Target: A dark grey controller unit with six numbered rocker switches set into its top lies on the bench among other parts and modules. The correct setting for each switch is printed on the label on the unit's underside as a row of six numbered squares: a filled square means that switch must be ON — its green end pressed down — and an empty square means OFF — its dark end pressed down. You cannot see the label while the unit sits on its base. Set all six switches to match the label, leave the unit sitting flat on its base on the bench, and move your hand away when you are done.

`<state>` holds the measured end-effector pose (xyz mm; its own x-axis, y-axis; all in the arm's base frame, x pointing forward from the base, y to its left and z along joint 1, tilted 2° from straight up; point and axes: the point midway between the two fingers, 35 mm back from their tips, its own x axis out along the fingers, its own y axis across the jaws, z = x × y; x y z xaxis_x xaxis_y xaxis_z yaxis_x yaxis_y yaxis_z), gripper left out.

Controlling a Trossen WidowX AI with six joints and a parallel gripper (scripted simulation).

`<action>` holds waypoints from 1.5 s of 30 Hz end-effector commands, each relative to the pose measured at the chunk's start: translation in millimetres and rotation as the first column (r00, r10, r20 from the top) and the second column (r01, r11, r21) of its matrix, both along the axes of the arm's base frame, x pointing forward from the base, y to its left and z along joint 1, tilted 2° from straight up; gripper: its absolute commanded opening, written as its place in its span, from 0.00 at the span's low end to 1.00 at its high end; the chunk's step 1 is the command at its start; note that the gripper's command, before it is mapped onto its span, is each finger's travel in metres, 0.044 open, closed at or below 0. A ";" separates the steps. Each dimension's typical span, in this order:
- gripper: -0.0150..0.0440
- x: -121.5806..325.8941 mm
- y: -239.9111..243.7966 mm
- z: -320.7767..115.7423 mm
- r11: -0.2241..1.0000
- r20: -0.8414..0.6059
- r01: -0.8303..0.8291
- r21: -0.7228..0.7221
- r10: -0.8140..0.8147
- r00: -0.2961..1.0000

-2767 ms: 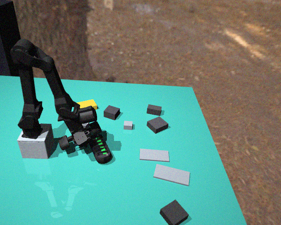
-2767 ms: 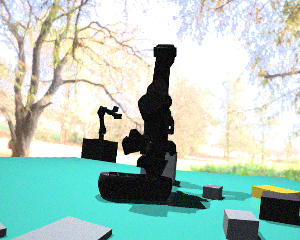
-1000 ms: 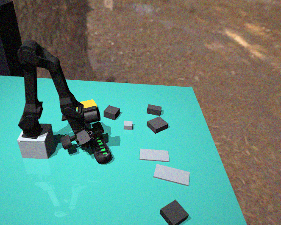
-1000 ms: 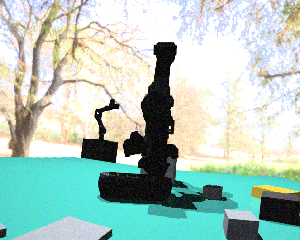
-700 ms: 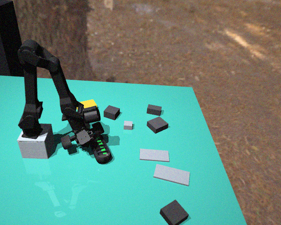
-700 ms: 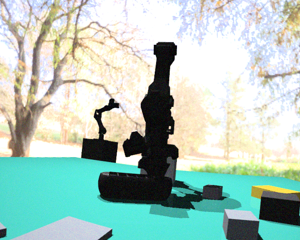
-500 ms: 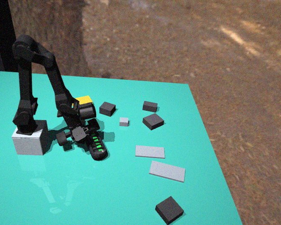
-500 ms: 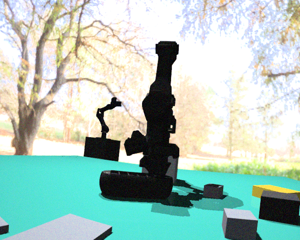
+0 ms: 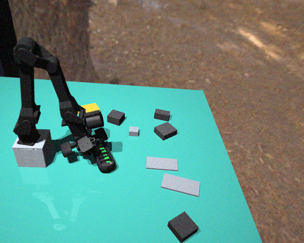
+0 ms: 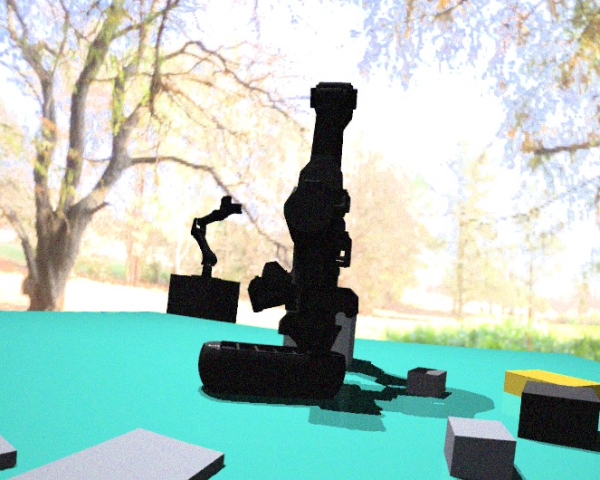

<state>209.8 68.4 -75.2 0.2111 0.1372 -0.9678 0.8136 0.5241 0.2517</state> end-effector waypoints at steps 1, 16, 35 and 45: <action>0.25 9.4 5.9 3.0 1.000 0.026 -0.005 0.019 0.004 1.000; 0.25 9.4 6.0 3.0 1.000 0.026 -0.005 0.019 0.004 1.000; 0.25 9.5 6.1 3.0 1.000 0.026 -0.005 0.019 0.004 1.000; 0.25 -11.8 -8.0 55.2 1.000 0.025 -0.005 0.017 0.004 1.000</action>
<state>202.4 63.0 -39.2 0.2251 0.1455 -0.9634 0.8106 0.5207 0.2680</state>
